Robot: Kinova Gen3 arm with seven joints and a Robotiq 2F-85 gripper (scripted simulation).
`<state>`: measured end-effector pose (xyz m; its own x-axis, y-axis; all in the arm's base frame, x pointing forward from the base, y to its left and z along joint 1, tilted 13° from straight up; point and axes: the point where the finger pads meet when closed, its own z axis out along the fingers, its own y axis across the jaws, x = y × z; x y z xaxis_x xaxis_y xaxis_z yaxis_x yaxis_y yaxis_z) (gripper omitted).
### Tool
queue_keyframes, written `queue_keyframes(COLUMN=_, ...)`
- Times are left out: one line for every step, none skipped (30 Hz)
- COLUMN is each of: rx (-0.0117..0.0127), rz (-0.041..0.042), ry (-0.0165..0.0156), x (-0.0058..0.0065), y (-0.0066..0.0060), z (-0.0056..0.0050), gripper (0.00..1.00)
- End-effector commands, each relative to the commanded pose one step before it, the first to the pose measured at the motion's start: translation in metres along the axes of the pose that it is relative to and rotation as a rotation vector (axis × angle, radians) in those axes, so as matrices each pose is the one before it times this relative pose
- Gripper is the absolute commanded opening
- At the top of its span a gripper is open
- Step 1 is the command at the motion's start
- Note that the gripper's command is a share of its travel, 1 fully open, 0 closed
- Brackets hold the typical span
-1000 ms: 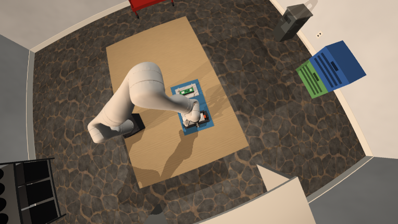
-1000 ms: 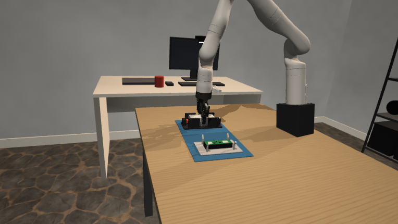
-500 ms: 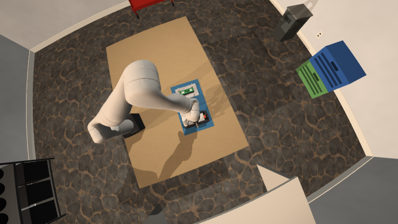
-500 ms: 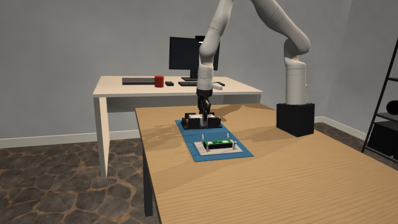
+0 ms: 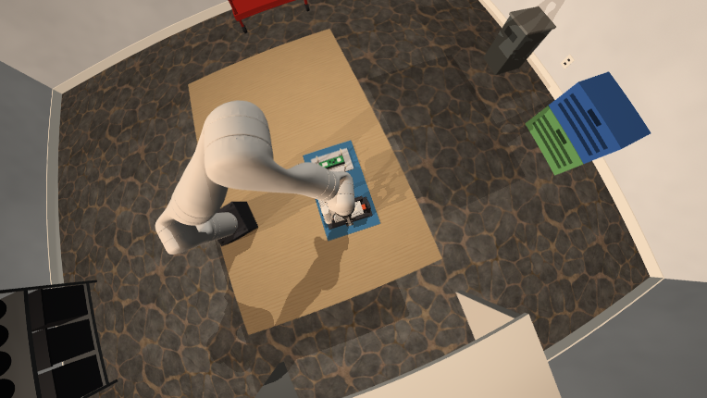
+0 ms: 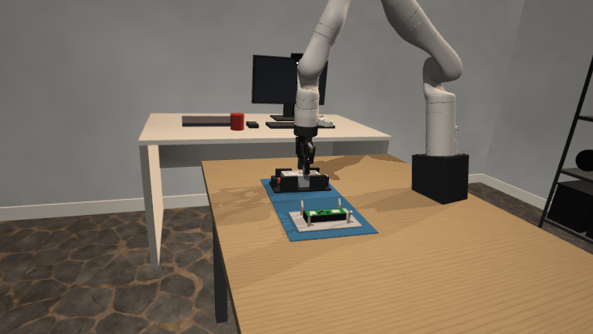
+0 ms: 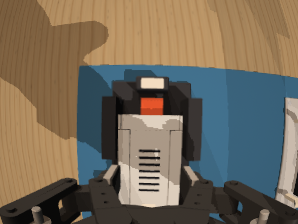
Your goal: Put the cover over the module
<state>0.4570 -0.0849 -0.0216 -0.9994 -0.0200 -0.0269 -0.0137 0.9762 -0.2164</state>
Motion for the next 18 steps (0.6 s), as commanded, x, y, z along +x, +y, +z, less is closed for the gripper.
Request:
queue_keyframes(rx=0.00012, rz=-0.0004, ry=-0.01281, x=-0.00389, y=-0.00008, z=-0.01254, gripper=0.0)
queue_keyframes(rx=0.0, rz=0.0, ry=0.0, x=0.00003, y=0.0, z=-0.003, gripper=0.0)
queue_keyframes(rx=0.0, rz=0.0, ry=0.0, x=0.00003, y=0.0, z=-0.003, gripper=0.0)
queue_keyframes(rx=0.0, rz=0.0, ry=0.0, x=0.00003, y=0.0, z=-0.003, gripper=0.0)
queue_keyframes(rx=0.0, rz=0.0, ry=0.0, x=0.0, y=0.0, z=0.0, gripper=0.0)
queue_keyframes(rx=0.0, rz=0.0, ry=0.0, x=0.0, y=0.0, z=0.0, gripper=0.0)
queue_keyframes(rx=0.0, rz=0.0, ry=0.0, x=0.0, y=0.0, z=0.0, gripper=0.0)
queue_keyframes(rx=0.0, rz=0.0, ry=0.0, x=0.0, y=0.0, z=0.0, gripper=0.0)
queue_keyframes(rx=0.0, rz=0.0, ry=0.0, x=0.0, y=0.0, z=0.0, gripper=0.0)
queue_keyframes(rx=0.0, rz=0.0, ry=0.0, x=0.0, y=0.0, z=0.0, gripper=0.0)
queue_keyframes(rx=0.0, rz=0.0, ry=0.0, x=0.0, y=0.0, z=0.0, gripper=0.0)
queue_keyframes(rx=0.00053, rz=0.00075, ry=0.00234, x=0.00072, y=-0.00051, z=0.00111, gripper=0.01)
queue_keyframes(rx=0.0, rz=0.0, ry=0.0, x=0.0, y=0.0, z=0.0, gripper=0.01)
queue_keyframes(rx=0.0, rz=0.0, ry=0.0, x=0.0, y=0.0, z=0.0, gripper=0.01)
queue_keyframes(rx=0.0, rz=0.0, ry=0.0, x=0.0, y=0.0, z=0.0, gripper=0.01)
queue_keyframes(rx=0.0, rz=0.0, ry=0.0, x=0.0, y=0.0, z=0.0, gripper=0.01)
queue_keyframes(rx=0.0, rz=0.0, ry=0.0, x=0.0, y=0.0, z=0.0, gripper=0.01)
queue_keyframes(rx=0.0, rz=0.0, ry=0.0, x=0.0, y=0.0, z=0.0, gripper=0.01)
